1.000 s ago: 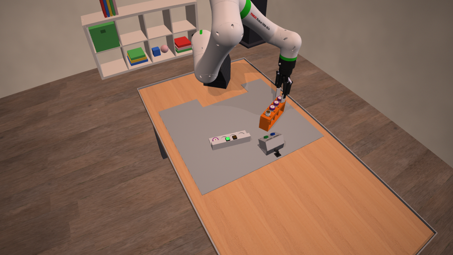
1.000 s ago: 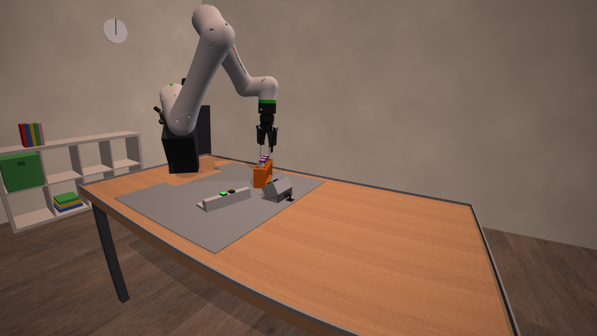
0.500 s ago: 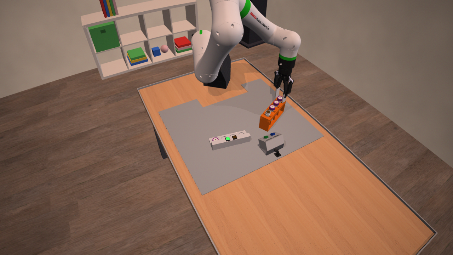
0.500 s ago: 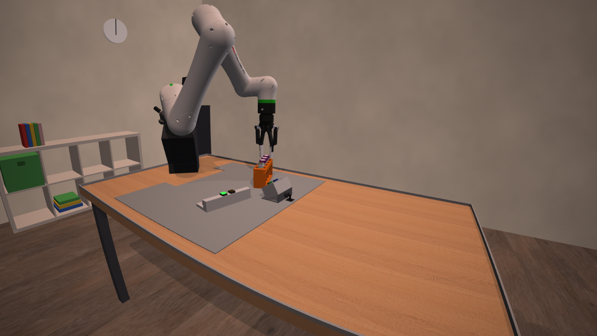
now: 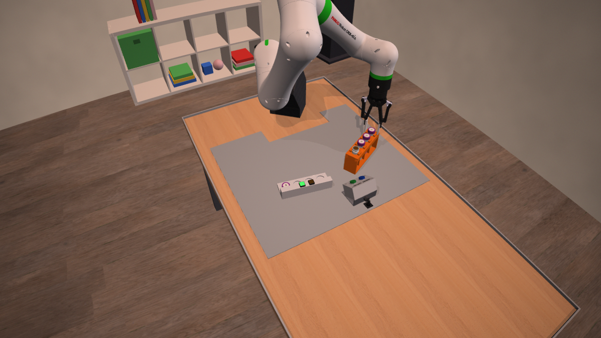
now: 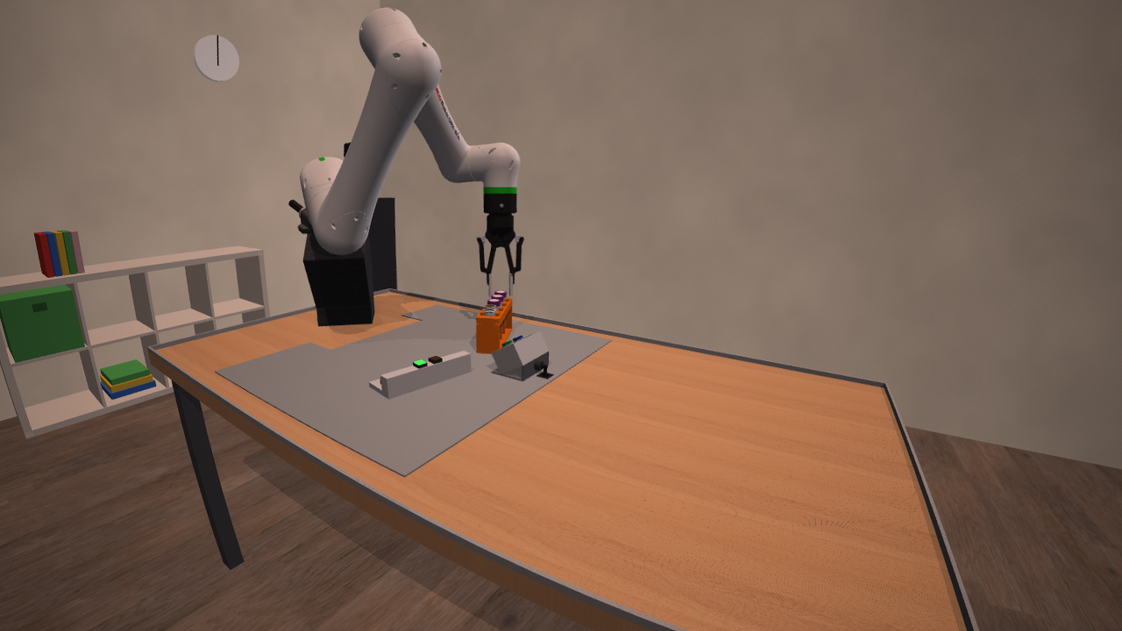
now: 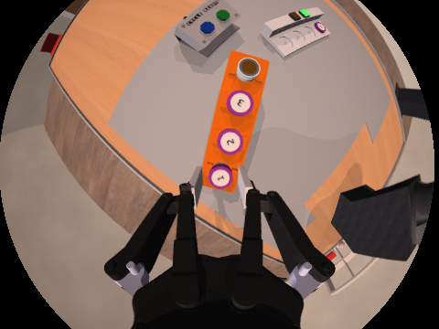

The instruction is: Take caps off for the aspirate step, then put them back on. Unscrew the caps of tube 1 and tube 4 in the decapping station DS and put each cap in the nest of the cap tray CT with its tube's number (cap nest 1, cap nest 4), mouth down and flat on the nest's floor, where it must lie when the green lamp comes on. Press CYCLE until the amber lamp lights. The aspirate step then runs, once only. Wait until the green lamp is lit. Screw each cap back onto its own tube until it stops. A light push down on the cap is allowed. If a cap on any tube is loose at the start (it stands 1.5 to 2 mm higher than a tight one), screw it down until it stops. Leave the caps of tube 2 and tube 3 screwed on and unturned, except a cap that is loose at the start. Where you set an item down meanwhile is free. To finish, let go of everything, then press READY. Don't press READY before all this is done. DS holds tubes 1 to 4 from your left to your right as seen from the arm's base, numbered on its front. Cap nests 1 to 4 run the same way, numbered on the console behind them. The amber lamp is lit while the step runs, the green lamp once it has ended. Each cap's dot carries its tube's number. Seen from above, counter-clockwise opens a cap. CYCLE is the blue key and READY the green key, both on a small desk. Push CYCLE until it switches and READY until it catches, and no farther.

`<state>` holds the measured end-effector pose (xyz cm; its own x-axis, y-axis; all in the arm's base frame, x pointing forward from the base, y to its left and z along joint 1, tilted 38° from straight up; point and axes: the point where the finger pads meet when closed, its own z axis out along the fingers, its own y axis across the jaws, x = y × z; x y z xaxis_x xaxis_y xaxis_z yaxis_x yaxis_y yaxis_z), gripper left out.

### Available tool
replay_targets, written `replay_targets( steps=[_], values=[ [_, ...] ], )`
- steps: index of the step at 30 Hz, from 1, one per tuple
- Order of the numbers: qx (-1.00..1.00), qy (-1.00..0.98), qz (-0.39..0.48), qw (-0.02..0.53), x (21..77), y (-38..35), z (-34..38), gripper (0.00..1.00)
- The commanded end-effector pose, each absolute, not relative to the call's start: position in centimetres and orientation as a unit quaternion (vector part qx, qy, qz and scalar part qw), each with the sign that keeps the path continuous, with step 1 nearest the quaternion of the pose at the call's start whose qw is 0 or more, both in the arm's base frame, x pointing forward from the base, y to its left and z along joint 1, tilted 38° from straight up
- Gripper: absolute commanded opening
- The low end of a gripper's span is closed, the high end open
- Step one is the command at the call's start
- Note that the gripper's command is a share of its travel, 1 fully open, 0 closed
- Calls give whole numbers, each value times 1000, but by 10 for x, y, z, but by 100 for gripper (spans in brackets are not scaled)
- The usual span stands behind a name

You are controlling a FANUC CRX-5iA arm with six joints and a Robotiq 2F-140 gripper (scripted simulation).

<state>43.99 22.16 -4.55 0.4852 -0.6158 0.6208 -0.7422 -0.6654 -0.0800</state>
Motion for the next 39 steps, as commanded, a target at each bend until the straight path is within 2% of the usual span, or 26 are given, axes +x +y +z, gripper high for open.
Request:
replay_targets(
  steps=[1, 2, 16, 30, 39],
  values=[
    [862, -390, 305, 110, 440, 222, -45, 35],
    [862, -390, 305, 110, 440, 222, -45, 0],
    [862, -390, 305, 110, 440, 222, -45, 0],
    [716, -618, 324, 19, 440, 222, -46, 0],
    [716, -618, 324, 19, 440, 222, -46, 0]
  ],
)
